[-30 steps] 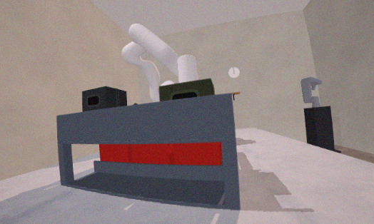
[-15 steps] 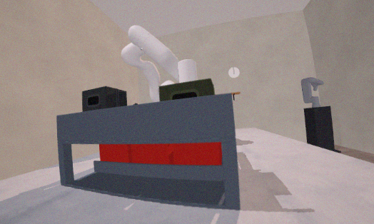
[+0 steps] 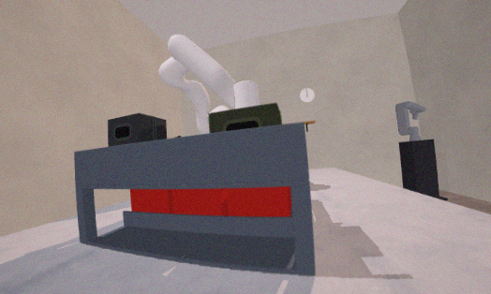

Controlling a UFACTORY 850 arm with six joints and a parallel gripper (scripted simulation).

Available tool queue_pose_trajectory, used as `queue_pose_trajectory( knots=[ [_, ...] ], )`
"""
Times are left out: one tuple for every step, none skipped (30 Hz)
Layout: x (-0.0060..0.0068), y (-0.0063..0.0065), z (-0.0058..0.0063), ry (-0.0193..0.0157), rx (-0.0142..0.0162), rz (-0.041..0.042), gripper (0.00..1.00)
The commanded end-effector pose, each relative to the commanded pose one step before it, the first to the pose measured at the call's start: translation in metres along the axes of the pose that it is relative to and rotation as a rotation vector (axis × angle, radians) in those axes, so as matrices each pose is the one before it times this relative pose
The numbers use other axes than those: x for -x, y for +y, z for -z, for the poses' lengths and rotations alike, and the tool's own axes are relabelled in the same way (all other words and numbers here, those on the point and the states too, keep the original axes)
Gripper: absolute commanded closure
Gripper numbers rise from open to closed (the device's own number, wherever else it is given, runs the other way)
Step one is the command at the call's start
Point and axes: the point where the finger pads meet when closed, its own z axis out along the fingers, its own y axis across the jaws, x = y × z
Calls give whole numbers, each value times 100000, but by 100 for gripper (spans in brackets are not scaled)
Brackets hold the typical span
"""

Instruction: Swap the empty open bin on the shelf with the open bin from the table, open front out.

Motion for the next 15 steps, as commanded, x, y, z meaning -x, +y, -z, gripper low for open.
queue_pose_trajectory(
  knots=[
    [-71,-14,26,146,-48,-50,74],
    [0,0,-2,0,0,0,74],
    [0,0,0,0,0,0,74],
    [0,0,0,0,0,0,74],
    [0,0,0,0,0,0,74],
    [0,0,0,0,0,0,74],
    [0,0,0,0,0,0,74],
    [0,0,0,0,0,0,74],
    [0,0,0,0,0,0,74],
    [0,0,0,0,0,0,74],
    [0,0,0,0,0,0,74],
    [0,0,0,0,0,0,74],
    [0,0,0,0,0,0,100],
    [0,0,0,0,0,0,100],
    [0,0,0,0,0,0,100]
  ],
)
